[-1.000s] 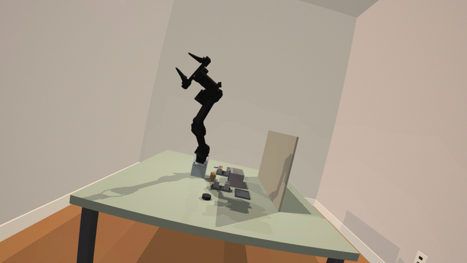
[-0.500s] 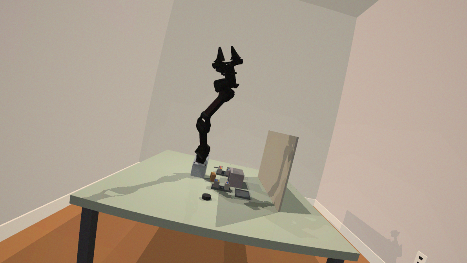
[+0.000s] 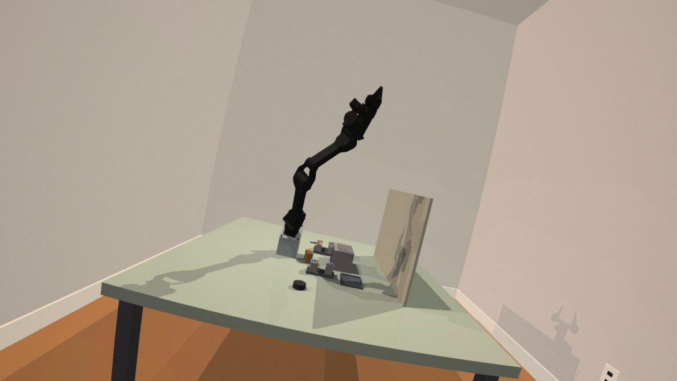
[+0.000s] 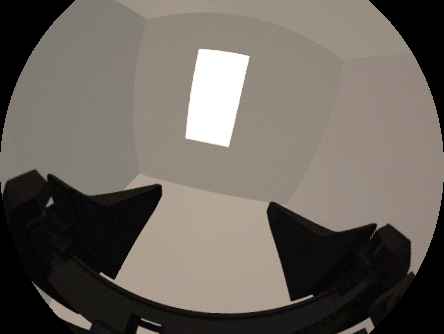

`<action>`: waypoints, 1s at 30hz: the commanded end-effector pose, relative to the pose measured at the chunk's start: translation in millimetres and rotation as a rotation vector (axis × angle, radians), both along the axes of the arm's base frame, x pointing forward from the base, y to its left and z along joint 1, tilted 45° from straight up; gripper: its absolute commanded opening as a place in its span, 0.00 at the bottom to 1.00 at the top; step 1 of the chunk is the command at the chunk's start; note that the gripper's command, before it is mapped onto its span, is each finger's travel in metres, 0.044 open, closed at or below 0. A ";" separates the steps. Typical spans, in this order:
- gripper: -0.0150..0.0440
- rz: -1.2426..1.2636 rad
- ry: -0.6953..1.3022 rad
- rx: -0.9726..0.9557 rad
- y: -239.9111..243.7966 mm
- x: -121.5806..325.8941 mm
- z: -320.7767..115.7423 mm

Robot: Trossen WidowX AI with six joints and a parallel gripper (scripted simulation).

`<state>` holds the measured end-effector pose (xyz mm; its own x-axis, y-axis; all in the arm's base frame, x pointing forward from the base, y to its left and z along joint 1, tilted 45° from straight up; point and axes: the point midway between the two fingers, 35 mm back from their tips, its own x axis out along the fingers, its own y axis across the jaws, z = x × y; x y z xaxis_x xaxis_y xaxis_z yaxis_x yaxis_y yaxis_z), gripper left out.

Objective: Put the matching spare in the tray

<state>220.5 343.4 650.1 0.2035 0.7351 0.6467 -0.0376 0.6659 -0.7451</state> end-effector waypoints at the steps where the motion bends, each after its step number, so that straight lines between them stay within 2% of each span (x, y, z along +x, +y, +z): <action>1: 1.00 -0.010 0.225 -0.077 20.9 42.5 -40.3; 8: 1.00 -0.086 0.671 -0.193 43.6 115.8 -133.9; 15: 1.00 -0.228 1.099 -0.239 36.1 168.8 -233.0; 23: 1.00 -0.510 1.542 -0.246 -0.7 203.9 -354.0; 30: 1.00 -0.872 1.851 -0.219 -57.4 207.2 -452.3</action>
<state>429.0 310.6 234.6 0.6924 0.2568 -0.6743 -0.5423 0.8016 -0.2516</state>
